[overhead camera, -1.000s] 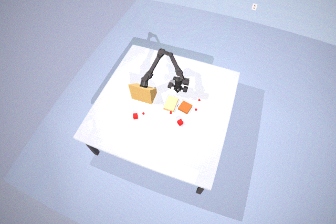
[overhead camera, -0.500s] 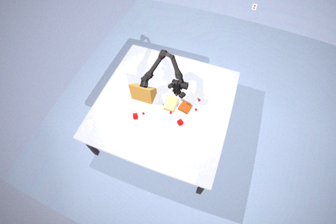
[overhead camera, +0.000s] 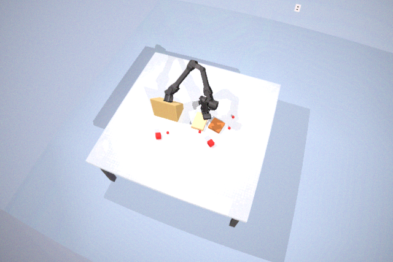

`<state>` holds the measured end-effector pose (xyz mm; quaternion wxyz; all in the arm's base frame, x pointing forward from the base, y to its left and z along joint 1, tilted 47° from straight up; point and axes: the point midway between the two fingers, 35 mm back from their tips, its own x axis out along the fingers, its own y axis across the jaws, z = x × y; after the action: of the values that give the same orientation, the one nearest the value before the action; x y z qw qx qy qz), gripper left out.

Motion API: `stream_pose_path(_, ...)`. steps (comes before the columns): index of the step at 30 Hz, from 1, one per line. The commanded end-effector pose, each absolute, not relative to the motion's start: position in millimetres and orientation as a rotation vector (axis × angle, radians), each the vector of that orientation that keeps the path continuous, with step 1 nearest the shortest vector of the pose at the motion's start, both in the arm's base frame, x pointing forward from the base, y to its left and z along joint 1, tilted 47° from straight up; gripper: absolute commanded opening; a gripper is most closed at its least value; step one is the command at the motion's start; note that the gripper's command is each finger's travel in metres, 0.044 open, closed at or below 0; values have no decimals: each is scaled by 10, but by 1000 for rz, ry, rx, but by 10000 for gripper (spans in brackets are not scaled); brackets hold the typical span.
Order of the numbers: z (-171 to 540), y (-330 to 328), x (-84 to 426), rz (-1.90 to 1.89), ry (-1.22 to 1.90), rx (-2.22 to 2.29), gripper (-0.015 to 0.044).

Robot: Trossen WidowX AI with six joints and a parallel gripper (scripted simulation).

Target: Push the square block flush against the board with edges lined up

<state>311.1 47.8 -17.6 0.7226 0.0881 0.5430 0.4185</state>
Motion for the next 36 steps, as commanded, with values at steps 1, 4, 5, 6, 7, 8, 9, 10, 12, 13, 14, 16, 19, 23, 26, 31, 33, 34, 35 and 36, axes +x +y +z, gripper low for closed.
stream_pose_path(1, -247, 406, 3089, 850, 1257, 283, 0)
stream_pose_path(4, -303, 352, 3071, 785, 1305, 365, 0)
stream_pose_path(5, -322, 333, 3064, 763, 1320, 393, 0)
stream_pose_path(6, -341, 315, 3058, 741, 1335, 420, 0)
stream_pose_path(7, -359, 298, 3051, 718, 1350, 448, 0)
stream_pose_path(8, -378, 280, 3044, 696, 1364, 475, 0)
stream_pose_path(9, -396, 262, 3037, 673, 1378, 502, 0)
stream_pose_path(10, -414, 245, 3029, 650, 1392, 530, 0)
stream_pose_path(12, -451, 210, 3013, 603, 1419, 584, 0)
stream_pose_path(13, -469, 193, 3005, 580, 1433, 612, 0)
stream_pose_path(14, -487, 176, 2997, 556, 1445, 639, 0)
stream_pose_path(16, -523, 143, 2979, 508, 1470, 694, 0)
stream_pose_path(19, -577, 94, 2952, 434, 1506, 776, 0)
stream_pose_path(23, -647, 31, 2912, 333, 1549, 884, 0)
stream_pose_path(26, -699, -15, 2880, 256, 1578, 966, 0)
stream_pose_path(31, -785, -88, 2824, 123, 1622, 1100, 0)
stream_pose_path(33, -818, -116, 2800, 69, 1637, 1154, 0)
stream_pose_path(34, -835, -129, 2788, 42, 1645, 1180, 0)
stream_pose_path(35, -852, -143, 2775, 14, 1651, 1207, 0)
stream_pose_path(36, -868, -156, 2763, -14, 1658, 1233, 0)
